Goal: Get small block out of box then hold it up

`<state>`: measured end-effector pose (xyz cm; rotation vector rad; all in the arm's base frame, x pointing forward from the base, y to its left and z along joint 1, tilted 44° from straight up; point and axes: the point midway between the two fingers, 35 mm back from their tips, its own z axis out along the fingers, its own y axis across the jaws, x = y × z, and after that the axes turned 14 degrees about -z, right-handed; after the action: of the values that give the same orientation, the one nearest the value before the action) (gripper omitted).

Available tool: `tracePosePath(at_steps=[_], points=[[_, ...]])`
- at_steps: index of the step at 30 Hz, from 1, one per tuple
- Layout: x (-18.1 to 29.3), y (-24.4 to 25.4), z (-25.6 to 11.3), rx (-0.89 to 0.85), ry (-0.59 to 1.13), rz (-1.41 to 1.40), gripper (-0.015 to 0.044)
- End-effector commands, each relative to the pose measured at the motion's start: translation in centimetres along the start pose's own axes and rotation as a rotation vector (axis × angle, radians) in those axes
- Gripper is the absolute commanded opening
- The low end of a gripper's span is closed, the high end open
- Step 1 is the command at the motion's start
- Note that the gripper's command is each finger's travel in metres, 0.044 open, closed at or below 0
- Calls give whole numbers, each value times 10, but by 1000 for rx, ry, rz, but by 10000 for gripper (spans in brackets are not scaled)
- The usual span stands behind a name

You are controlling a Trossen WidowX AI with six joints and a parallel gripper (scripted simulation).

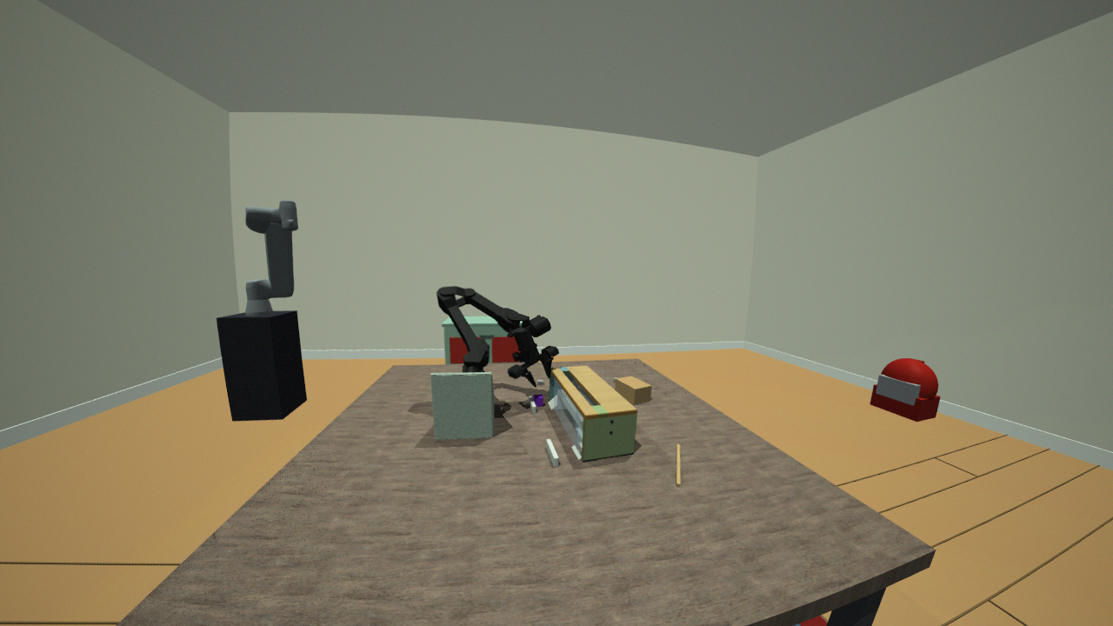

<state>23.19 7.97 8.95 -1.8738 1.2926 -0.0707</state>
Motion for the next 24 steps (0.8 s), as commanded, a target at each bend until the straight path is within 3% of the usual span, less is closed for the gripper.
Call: tracePosePath(at_steps=[1,6,24], points=[[-3,9,11,19,5,-907,285],[-3,9,13,28,19,-1233,285],[-3,10,15,28,20,-1248,285]])
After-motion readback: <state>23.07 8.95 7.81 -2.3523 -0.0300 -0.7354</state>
